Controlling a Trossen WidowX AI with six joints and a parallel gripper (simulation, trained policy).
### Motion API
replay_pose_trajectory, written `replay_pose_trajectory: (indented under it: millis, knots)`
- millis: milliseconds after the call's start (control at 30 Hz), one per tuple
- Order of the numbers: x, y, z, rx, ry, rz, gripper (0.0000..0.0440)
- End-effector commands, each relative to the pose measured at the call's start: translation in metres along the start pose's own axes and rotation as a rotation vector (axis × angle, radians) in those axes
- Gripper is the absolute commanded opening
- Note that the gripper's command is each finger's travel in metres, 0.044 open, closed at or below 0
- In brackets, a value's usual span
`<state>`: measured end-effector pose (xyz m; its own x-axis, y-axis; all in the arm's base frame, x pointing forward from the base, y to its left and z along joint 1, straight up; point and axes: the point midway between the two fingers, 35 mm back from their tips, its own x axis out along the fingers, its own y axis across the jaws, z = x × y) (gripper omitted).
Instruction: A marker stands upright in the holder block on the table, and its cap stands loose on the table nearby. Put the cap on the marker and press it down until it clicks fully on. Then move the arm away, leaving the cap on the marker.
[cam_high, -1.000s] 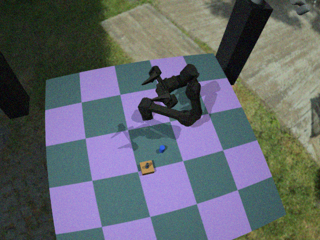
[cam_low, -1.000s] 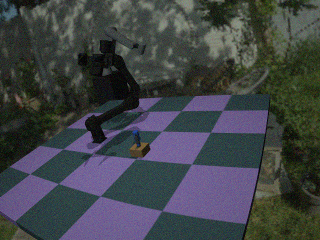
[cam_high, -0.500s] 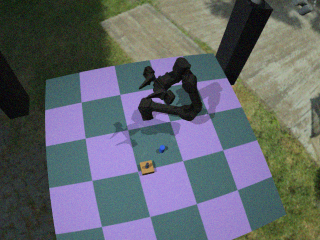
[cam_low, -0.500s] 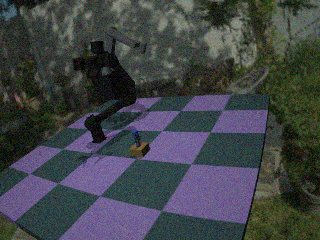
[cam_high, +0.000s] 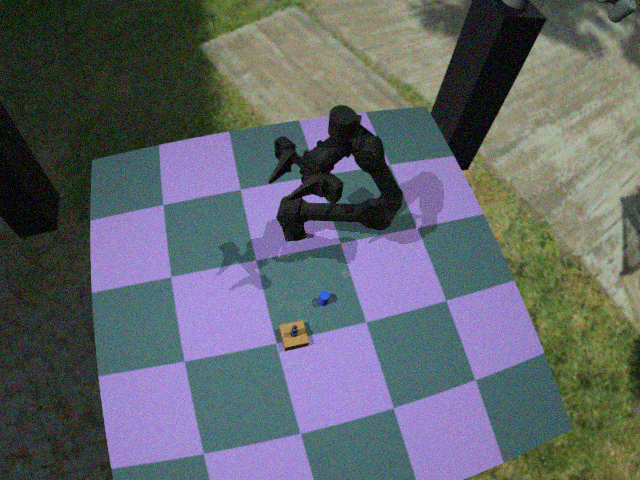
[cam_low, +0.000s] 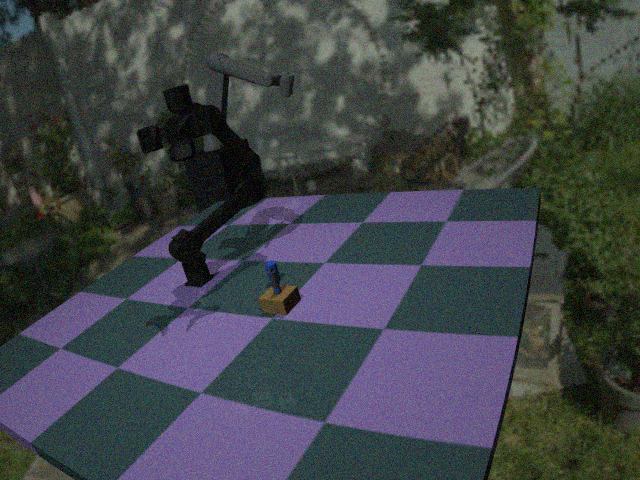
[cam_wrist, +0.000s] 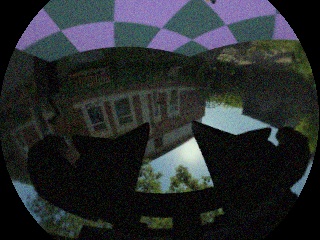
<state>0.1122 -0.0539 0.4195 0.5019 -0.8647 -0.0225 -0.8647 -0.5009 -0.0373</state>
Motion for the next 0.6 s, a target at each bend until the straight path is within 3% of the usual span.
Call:
replay_pose_trajectory:
  millis: [0,567]
  knots:
    - [0.003,0.004,0.003,0.034,-0.028,-0.029,0.0286]
    - [0.017,0.017,0.018,0.185,-0.159,-0.15,0.0309]
